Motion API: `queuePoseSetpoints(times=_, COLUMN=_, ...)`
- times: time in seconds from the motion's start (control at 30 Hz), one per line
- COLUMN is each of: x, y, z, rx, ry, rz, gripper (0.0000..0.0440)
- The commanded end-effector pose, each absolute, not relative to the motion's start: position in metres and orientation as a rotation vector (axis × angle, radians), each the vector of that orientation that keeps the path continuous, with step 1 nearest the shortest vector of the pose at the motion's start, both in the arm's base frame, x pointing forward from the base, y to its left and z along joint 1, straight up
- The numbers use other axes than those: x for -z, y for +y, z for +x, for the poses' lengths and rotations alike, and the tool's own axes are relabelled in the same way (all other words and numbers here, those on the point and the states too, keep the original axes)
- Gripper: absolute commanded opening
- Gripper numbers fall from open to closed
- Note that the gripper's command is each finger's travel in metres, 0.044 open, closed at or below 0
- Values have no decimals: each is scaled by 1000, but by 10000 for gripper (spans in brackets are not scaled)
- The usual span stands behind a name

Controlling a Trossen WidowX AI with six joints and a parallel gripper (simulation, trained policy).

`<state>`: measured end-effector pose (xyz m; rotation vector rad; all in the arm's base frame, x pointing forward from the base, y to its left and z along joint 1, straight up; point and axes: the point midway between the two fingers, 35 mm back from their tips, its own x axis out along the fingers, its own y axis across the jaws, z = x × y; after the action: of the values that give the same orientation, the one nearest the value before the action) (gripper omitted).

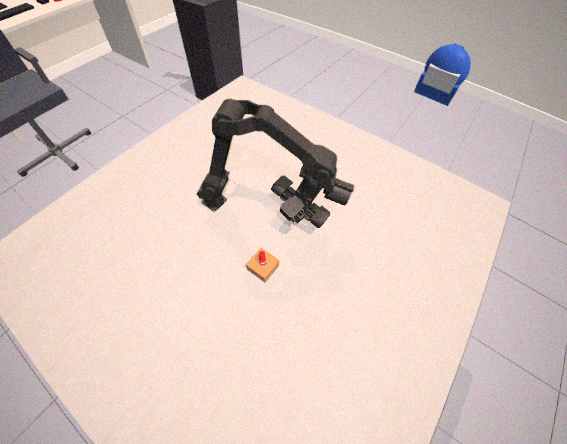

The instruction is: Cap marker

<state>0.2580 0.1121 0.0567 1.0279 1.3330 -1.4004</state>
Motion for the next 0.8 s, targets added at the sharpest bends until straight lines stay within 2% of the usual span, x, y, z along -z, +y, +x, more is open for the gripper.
queuePoseSetpoints(times=0.0, x=-57, y=111, z=258, rx=1379, ry=1318, rz=1020, gripper=125)
queuePoseSetpoints(times=0.03, x=-59, y=110, z=258, rx=1376, ry=1314, rz=1020, gripper=99)
queuePoseSetpoints(times=0.1, x=-64, y=109, z=261, rx=1362, ry=1302, rz=1042, gripper=92)
queuePoseSetpoints(times=0.4, x=-92, y=103, z=279, rx=1301, ry=1240, rz=1115, gripper=114)
queuePoseSetpoints(times=0.77, x=-128, y=86, z=293, rx=1283, ry=1186, rz=1197, gripper=114)
